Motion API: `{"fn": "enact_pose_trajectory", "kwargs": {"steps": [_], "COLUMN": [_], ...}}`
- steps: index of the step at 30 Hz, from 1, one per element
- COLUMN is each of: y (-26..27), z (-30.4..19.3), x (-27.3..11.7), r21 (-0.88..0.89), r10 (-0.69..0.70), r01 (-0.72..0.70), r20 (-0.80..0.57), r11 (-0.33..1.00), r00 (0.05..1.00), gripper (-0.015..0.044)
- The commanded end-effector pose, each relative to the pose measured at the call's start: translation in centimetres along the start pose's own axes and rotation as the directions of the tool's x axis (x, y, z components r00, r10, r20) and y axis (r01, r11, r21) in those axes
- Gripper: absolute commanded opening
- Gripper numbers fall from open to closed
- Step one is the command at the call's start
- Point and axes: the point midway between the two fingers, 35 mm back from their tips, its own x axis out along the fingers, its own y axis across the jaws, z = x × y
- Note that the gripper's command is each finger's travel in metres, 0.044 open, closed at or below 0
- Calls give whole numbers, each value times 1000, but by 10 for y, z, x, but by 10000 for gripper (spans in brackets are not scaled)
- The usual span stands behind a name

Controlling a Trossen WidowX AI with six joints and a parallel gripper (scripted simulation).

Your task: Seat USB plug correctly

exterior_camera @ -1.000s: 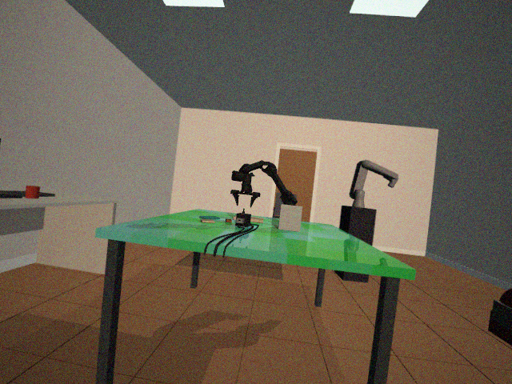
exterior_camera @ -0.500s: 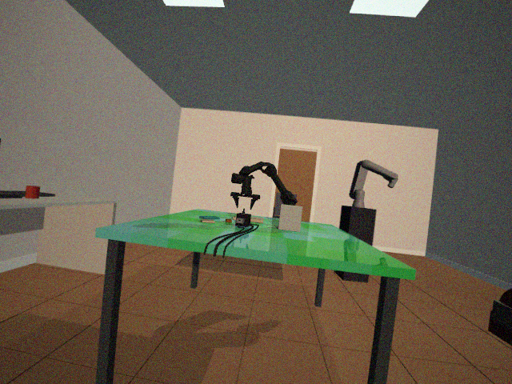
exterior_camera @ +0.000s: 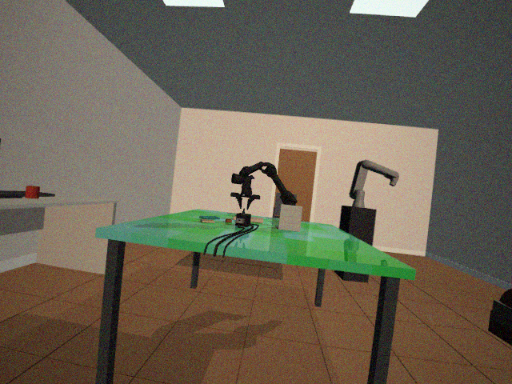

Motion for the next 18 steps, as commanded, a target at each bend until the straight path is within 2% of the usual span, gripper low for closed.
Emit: {"fn": "enact_pose_trajectory", "kwargs": {"steps": [1,5,18], "y": [0,0,0], "z": [0,0,0], "x": [0,0,0], "r21": [1,1,1], "r10": [1,1,1], "r01": [-1,-1,-1], "r20": [0,0,0], "r11": [1000,1000,1000], "r00": [1000,1000,1000], "gripper": [99,0,0]}}
